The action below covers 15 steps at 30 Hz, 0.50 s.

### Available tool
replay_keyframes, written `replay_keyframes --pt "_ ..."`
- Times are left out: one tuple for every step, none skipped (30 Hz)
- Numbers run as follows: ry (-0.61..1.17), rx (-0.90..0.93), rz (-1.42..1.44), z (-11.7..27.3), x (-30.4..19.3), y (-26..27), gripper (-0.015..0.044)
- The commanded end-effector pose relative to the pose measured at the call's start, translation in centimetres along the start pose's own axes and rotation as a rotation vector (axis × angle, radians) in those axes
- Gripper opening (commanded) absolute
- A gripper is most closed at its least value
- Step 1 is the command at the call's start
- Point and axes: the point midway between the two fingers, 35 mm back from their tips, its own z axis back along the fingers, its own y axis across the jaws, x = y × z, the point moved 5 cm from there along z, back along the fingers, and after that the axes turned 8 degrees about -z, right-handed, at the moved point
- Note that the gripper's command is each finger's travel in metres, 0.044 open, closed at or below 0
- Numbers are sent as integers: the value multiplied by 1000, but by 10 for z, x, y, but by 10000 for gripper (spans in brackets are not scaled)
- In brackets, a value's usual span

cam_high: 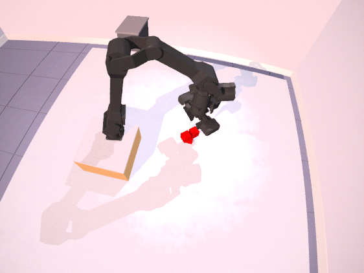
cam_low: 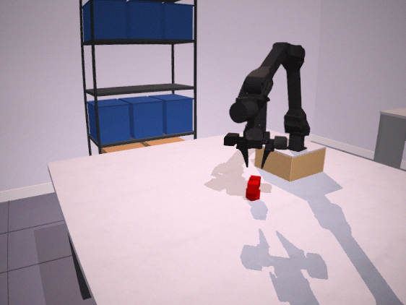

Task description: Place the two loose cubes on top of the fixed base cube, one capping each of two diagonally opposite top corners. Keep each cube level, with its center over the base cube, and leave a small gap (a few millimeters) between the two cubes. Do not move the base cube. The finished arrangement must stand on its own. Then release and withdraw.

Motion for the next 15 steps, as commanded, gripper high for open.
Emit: replay_keyframes --pt "-8 -2 -3 4 2 0 205" --pt "-6 -2 -2 4 1 0 231" --pt "-4 -1 -1 5 1 0 258" --pt "-2 -1 0 7 0 0 284" --pt "-1 0 0 8 0 0 310" --pt "-1 0 0 9 0 0 336" --pt "-1 0 0 9 0 0 363" --pt "-1 0 0 10 0 0 389" --pt "-1 0 0 11 0 0 400" --pt "-1 0 0 11 0 0 400" --pt "-1 0 0 12 0 0 400" --pt "-1 0 0 13 0 0 400" --pt "-1 0 0 14 0 0 400" --pt "-1 0 0 14 0 0 400" --pt "-1 0 0 15 0 0 400"
